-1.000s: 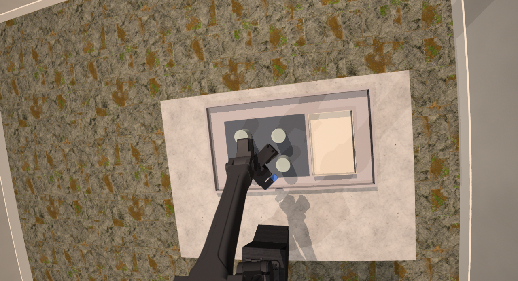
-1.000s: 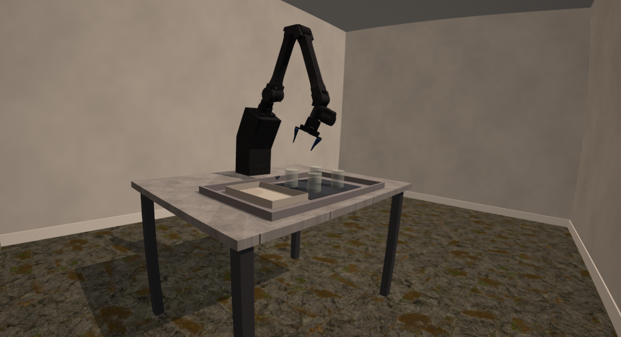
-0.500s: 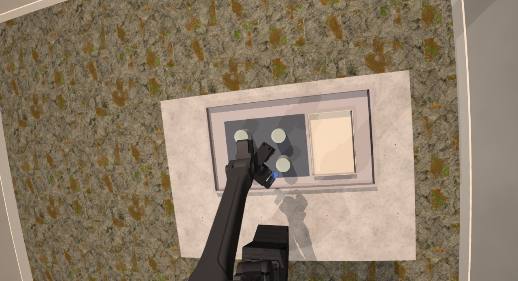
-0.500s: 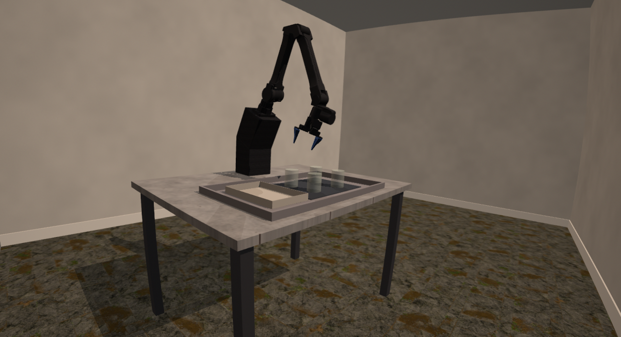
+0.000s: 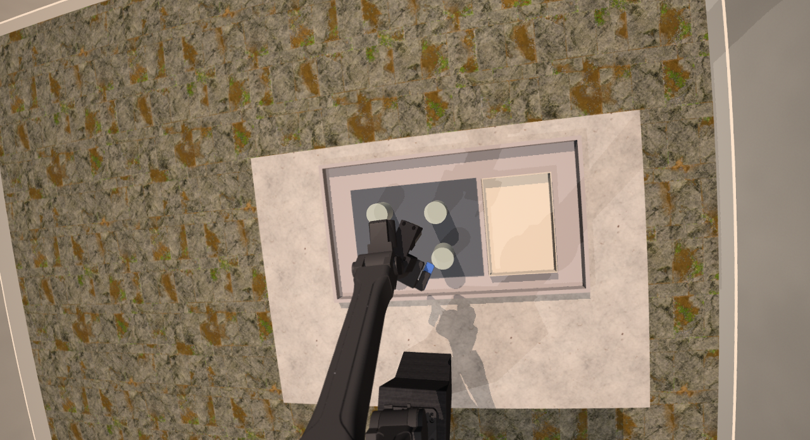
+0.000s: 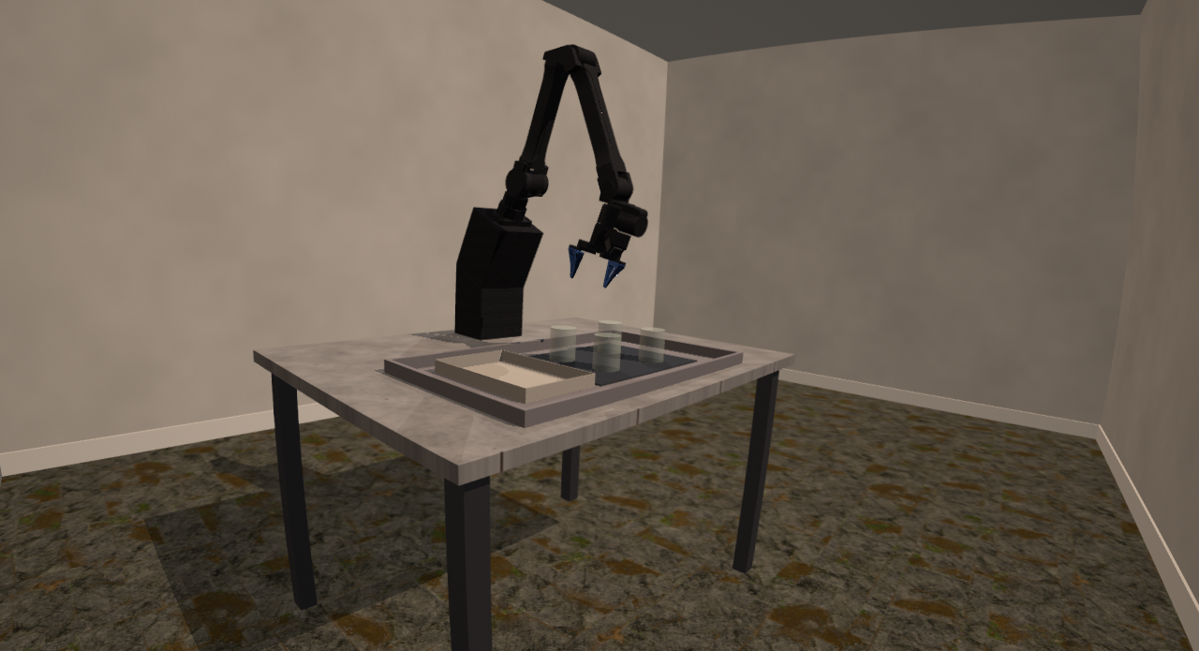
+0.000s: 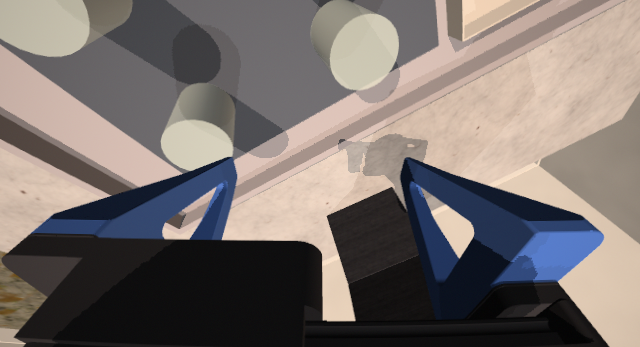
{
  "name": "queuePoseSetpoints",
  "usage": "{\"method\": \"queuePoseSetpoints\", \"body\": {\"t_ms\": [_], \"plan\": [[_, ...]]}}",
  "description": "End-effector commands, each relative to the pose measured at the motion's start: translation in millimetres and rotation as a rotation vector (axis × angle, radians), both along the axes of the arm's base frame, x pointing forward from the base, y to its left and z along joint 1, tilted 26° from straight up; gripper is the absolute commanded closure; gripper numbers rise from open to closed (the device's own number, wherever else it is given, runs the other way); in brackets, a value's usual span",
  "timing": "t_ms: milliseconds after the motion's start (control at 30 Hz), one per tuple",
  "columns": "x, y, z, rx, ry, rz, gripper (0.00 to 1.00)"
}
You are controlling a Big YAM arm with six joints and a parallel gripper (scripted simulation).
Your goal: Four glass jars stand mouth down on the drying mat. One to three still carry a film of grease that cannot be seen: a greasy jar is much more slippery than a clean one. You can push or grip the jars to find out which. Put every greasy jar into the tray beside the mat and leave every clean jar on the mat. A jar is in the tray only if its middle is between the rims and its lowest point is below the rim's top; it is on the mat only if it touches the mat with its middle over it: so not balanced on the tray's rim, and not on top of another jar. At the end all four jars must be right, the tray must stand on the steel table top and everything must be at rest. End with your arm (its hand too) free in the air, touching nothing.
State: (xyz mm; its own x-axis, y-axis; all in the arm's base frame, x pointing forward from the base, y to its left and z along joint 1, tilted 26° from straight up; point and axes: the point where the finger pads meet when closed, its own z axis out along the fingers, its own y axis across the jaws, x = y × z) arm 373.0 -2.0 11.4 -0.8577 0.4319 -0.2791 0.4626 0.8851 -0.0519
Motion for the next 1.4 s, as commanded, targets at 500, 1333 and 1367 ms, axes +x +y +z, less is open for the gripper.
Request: {"method": "queuePoseSetpoints", "body": {"t_ms": [500, 1333, 1367], "plan": [[19.7, 9, 27, -0.006, -0.079, 0.288, 0.0], [31.3, 16, 44, -0.003, -0.138, 0.493, 0.0], [34.0, 15, 47, -0.006, -0.148, 0.5, 0.0]]}}
